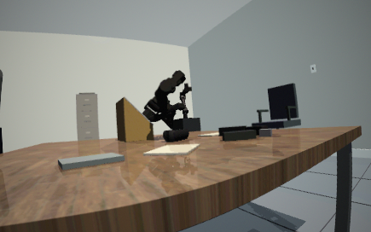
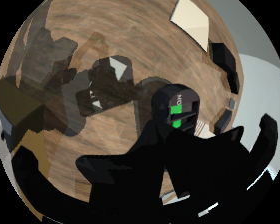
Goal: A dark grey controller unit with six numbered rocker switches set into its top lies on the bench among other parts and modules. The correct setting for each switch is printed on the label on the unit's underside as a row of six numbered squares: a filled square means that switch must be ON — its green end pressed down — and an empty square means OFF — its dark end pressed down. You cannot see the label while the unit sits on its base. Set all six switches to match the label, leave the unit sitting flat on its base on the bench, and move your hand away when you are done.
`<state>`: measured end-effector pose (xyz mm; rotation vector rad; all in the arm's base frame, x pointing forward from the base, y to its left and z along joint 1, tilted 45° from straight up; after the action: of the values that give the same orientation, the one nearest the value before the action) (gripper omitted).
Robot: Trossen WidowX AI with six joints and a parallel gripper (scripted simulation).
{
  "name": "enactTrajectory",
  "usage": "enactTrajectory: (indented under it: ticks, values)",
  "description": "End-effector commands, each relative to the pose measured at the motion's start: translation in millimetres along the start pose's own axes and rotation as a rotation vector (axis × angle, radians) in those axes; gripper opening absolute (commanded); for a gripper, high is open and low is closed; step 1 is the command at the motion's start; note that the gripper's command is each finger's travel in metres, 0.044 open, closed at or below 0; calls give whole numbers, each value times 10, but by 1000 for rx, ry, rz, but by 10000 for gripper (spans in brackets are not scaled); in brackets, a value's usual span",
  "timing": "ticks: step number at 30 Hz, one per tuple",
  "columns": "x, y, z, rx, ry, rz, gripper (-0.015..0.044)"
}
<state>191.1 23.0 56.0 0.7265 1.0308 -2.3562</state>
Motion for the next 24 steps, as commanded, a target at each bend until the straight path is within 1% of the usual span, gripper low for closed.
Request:
enactTrajectory:
  ticks: [1,24]
  values:
    - [38,-4,-67,-4,-2,-11,0]
    - [141,-39,-402,-8,2,-12,0]
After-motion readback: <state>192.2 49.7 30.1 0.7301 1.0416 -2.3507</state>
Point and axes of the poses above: the point midway between the two fingers, 35 mm back from their tips, its own z axis back along the fingers, its own x axis across the jaws, y = z × x, the point moved 5 cm from there along z, back along the fingers, and after that the axes turned 5 degrees about z, right-handed, at the moved point
